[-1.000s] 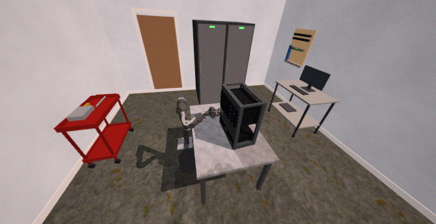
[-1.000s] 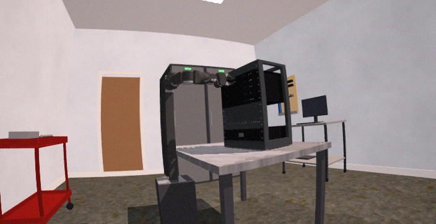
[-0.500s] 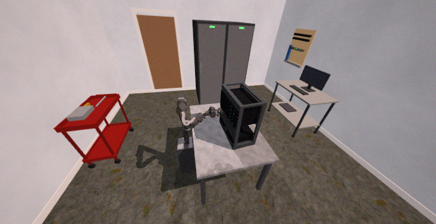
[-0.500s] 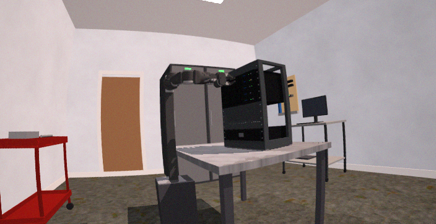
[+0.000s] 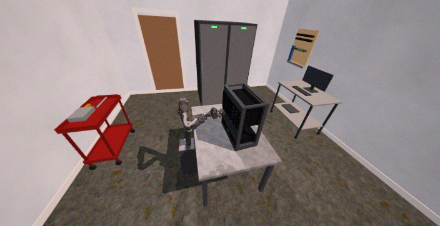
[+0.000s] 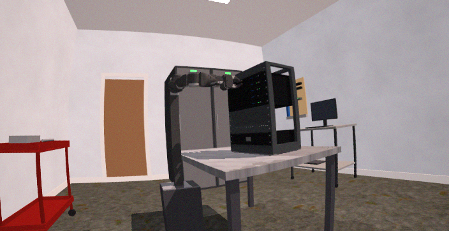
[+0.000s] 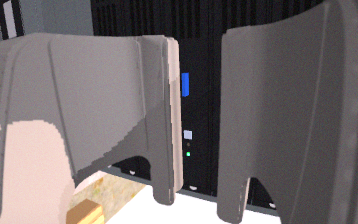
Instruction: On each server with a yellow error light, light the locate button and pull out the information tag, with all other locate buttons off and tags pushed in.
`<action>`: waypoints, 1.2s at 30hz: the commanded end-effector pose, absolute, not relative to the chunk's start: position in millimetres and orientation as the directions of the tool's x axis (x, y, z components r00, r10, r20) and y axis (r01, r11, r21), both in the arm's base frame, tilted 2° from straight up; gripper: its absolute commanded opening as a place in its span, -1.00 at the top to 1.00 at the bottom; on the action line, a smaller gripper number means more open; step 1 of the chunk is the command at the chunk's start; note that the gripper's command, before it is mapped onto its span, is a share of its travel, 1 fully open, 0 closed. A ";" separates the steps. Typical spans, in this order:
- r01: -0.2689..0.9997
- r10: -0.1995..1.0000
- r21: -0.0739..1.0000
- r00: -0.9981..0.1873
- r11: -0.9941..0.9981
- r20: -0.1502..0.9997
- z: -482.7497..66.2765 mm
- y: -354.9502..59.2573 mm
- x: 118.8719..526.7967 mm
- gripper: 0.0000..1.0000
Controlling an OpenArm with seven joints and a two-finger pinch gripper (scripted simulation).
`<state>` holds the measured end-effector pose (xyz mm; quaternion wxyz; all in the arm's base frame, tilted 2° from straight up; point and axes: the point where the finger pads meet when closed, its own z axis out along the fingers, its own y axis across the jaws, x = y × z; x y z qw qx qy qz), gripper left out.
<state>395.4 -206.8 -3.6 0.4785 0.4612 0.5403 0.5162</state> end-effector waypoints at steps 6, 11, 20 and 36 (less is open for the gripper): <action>0.004 0.993 0.999 -0.113 0.040 -0.039 -2.3 -206.6 402.4 0.80; 0.004 0.993 0.999 -0.113 0.040 -0.039 -2.6 -205.0 417.3 0.80; 0.006 0.993 0.999 -0.114 0.039 -0.039 -3.8 -199.0 470.4 0.80; 0.005 0.993 0.999 -0.115 0.040 -0.039 -3.8 -196.3 488.7 0.80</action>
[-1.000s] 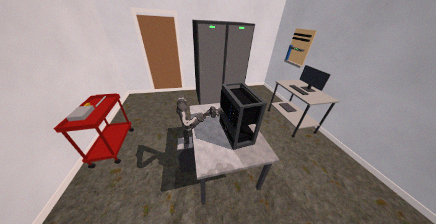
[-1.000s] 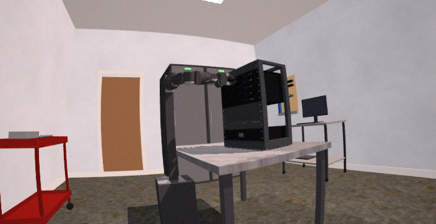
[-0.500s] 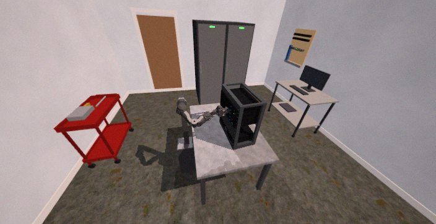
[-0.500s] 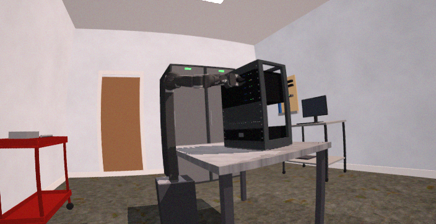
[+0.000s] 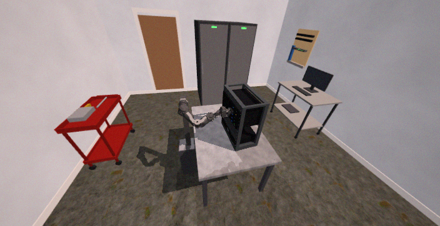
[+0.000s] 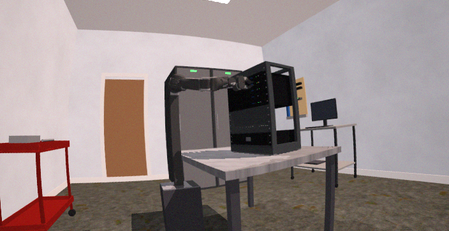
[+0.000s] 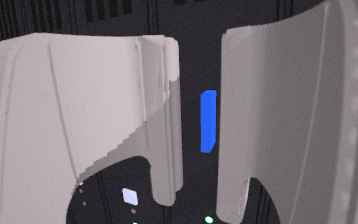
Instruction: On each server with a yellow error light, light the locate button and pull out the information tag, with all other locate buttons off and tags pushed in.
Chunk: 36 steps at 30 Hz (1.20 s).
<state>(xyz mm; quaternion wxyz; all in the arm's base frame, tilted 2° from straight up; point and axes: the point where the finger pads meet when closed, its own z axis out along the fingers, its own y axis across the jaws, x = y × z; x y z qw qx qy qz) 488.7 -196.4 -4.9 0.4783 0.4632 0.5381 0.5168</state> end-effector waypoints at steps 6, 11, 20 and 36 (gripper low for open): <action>0.005 0.993 0.999 -0.115 0.040 -0.039 -3.8 -196.3 488.7 0.80; 0.007 0.993 0.999 -0.114 0.039 -0.038 -4.2 -196.8 489.5 0.80; 0.005 0.993 0.999 -0.116 0.040 -0.039 -3.3 -195.4 496.5 0.80; 0.005 0.993 0.999 -0.116 0.040 -0.039 -3.3 -195.4 496.5 1.00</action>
